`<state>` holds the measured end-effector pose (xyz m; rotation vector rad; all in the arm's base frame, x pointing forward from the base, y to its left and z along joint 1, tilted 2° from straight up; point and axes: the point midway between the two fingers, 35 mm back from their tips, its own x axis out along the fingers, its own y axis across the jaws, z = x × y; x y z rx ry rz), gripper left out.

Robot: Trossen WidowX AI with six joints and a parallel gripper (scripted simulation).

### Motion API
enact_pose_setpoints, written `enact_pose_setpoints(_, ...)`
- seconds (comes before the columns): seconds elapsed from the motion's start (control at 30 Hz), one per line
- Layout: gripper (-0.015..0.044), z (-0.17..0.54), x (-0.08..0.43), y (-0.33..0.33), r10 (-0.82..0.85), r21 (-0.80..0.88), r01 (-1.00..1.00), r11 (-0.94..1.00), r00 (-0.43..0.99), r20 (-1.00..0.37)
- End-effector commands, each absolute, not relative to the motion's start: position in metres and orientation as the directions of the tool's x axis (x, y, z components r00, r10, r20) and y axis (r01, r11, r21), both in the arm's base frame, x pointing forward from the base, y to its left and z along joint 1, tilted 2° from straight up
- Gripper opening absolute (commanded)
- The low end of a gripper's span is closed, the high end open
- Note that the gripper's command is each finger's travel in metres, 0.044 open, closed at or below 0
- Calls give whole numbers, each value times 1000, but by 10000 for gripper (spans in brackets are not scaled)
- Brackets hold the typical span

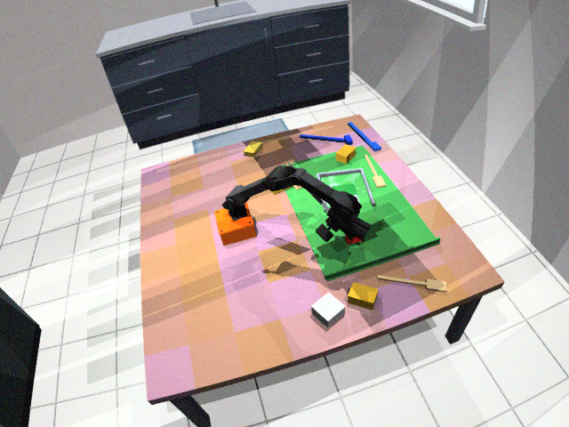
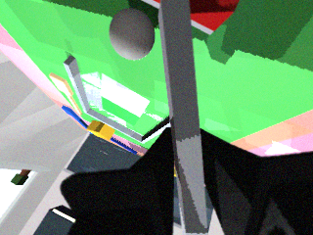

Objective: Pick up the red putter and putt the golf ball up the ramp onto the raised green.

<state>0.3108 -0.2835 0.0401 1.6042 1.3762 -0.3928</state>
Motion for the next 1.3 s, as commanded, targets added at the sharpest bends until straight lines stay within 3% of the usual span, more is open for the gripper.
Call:
enact_pose_setpoints(0.0,0,41,311,-283,586,444,892,86,315,-747)
enact_pose_setpoints(0.57,0,40,298,-312,551,446,894,53,346,-760)
enact_pose_setpoints(0.97,0,35,359,-179,588,451,888,87,319,-743)
enact_pose_setpoints(1.27,0,59,367,-158,591,452,888,89,318,-741)
